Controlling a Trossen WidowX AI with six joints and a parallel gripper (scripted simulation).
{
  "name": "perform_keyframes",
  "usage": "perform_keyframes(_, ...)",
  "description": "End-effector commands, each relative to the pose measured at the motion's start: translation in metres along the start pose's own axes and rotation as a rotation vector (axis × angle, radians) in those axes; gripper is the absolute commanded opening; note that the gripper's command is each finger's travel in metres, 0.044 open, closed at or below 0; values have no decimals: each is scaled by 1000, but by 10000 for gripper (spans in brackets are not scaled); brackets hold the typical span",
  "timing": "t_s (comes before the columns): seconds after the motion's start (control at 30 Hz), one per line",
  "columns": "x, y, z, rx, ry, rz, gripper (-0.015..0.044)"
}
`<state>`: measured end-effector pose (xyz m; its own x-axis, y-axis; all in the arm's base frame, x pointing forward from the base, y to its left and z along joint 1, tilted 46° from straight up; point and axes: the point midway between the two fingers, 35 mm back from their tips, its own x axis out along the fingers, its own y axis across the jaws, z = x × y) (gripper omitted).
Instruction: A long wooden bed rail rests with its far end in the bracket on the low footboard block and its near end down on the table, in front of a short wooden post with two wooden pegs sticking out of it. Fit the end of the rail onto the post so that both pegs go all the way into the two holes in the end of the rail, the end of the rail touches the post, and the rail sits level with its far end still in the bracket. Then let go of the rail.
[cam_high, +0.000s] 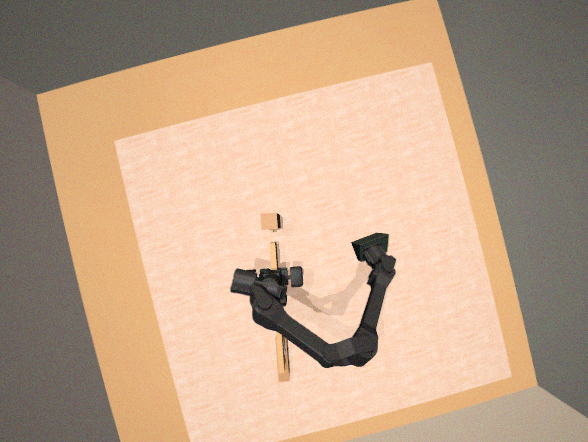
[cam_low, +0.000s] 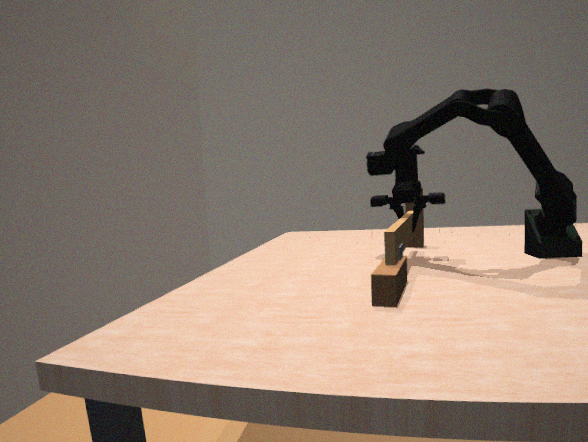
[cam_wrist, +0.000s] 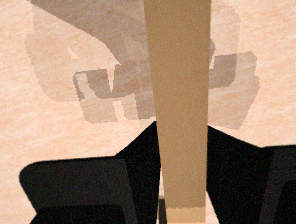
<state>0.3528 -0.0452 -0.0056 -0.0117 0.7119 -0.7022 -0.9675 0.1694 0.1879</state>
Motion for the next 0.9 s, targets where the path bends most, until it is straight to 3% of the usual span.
perform_keyframes(0.0, -4, -1, -4, 1, -1, -12, 0)
perform_keyframes(0.87, -1, -1, -11, 1, 0, -12, 0)
